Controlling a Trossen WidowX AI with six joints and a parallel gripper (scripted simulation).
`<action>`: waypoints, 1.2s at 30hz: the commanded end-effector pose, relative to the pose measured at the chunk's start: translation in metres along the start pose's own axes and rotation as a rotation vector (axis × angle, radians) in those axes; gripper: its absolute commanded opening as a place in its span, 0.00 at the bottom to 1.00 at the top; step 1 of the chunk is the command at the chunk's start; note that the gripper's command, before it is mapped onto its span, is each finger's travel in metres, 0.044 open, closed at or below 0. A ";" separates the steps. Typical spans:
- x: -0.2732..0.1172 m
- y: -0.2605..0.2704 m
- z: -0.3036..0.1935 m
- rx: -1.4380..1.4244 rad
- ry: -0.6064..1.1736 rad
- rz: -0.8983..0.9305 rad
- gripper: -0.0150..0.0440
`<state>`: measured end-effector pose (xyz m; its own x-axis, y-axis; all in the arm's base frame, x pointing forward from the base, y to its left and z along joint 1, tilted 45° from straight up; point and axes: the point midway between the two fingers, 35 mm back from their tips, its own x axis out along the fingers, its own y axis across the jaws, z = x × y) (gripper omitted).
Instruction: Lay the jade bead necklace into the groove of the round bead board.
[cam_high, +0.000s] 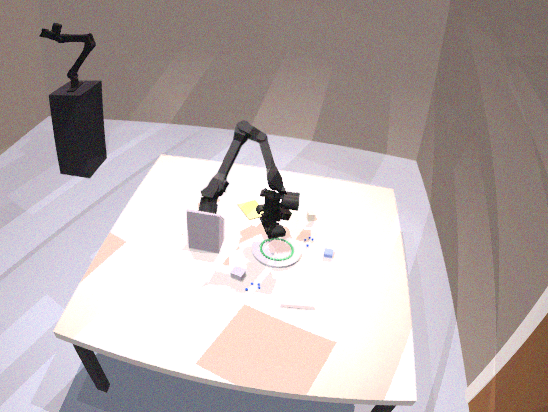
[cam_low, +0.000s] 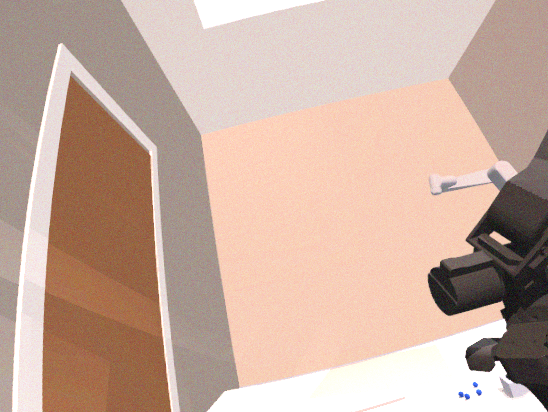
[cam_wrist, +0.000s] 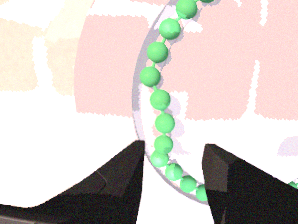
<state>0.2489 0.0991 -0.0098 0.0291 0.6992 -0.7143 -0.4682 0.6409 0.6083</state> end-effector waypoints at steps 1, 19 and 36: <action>0.008 0.001 -0.005 0.015 0.011 0.007 0.46; 0.023 0.003 -0.007 0.021 0.014 0.011 0.46; 0.022 0.002 -0.004 0.011 0.010 0.008 0.25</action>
<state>0.2448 0.1145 -0.0263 0.0164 0.7008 -0.7131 -0.4585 0.6391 0.6176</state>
